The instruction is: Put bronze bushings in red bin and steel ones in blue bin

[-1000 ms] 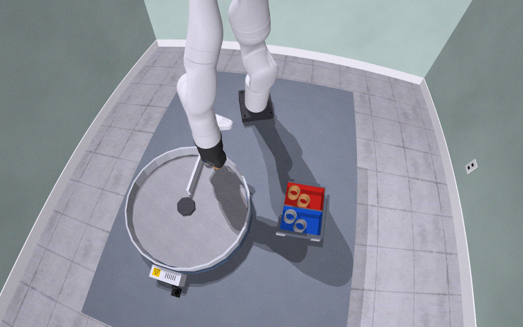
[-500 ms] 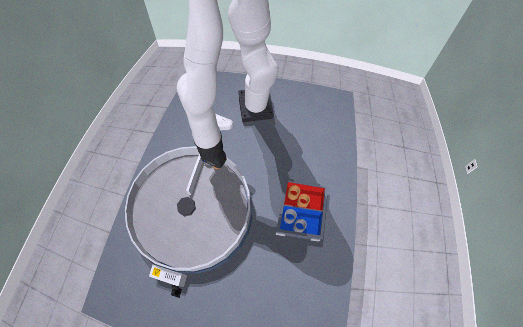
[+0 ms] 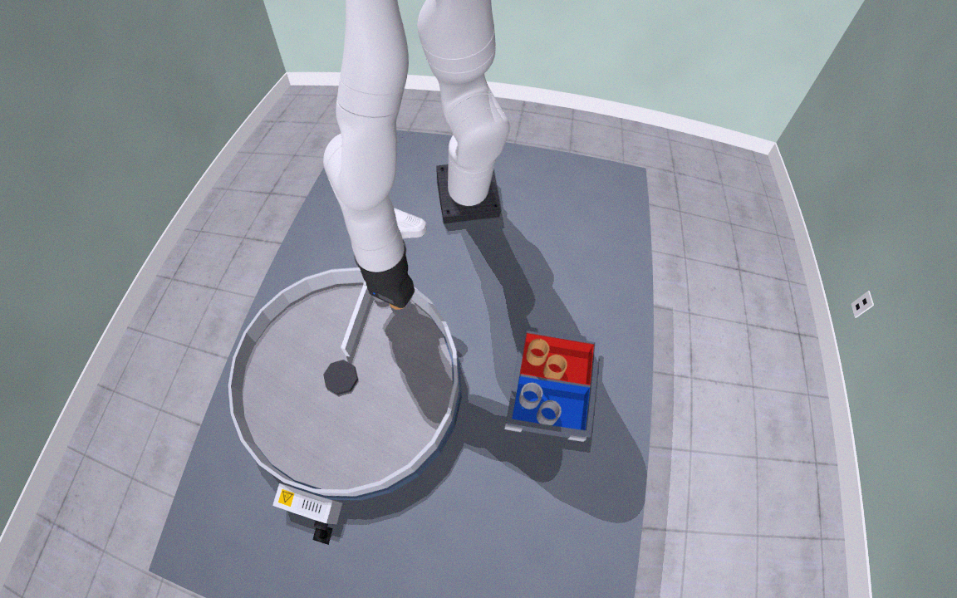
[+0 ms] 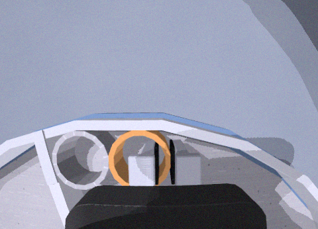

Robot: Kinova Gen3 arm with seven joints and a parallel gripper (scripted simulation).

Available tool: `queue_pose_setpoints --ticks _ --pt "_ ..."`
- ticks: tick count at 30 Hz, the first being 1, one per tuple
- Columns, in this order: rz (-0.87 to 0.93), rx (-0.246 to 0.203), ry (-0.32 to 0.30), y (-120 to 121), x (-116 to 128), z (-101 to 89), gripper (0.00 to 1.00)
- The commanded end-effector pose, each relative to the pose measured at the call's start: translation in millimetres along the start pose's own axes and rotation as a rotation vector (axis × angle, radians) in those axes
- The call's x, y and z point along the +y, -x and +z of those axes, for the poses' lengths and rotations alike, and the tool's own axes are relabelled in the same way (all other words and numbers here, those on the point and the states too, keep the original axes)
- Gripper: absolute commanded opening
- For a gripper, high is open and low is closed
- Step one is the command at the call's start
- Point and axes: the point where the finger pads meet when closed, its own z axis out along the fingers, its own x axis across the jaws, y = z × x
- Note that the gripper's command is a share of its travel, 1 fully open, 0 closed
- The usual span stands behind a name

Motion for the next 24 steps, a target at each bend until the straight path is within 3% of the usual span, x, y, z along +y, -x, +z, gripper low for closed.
queue_pose_setpoints --ticks 1,24 --pt "0.000 0.000 0.001 0.1 0.3 -0.2 0.00" --pt "0.002 -0.002 0.002 0.1 0.3 -3.2 0.00"
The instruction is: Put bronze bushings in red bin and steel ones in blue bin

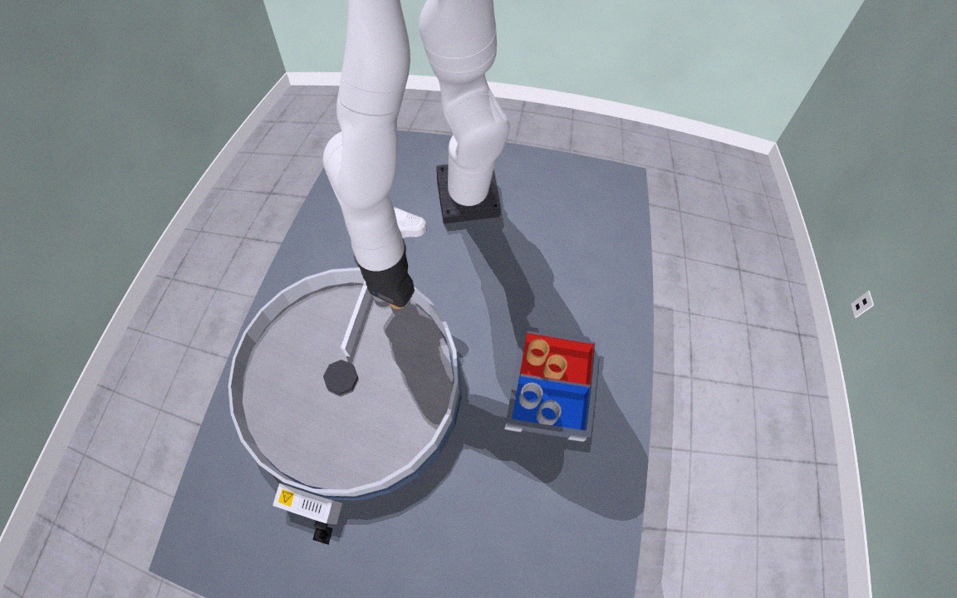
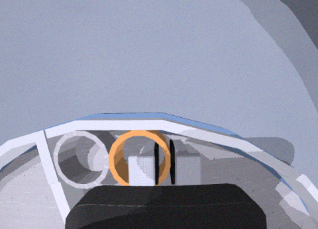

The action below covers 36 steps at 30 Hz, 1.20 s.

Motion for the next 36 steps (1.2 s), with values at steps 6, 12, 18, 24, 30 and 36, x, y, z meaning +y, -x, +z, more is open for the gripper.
queue_pose_setpoints --ticks 6,12,18,24,30,36 --pt "0.002 -0.004 0.002 0 0 -3.7 0.00" --pt "0.002 -0.003 0.002 0 0 -4.1 0.00" --pt "0.002 -0.003 0.002 0 0 -6.6 0.00" --pt "0.002 -0.004 0.002 0 0 -9.7 0.00" --pt "0.002 -0.004 0.002 0 0 -9.7 0.00" --pt "0.002 -0.003 0.002 0 0 -12.6 0.00"
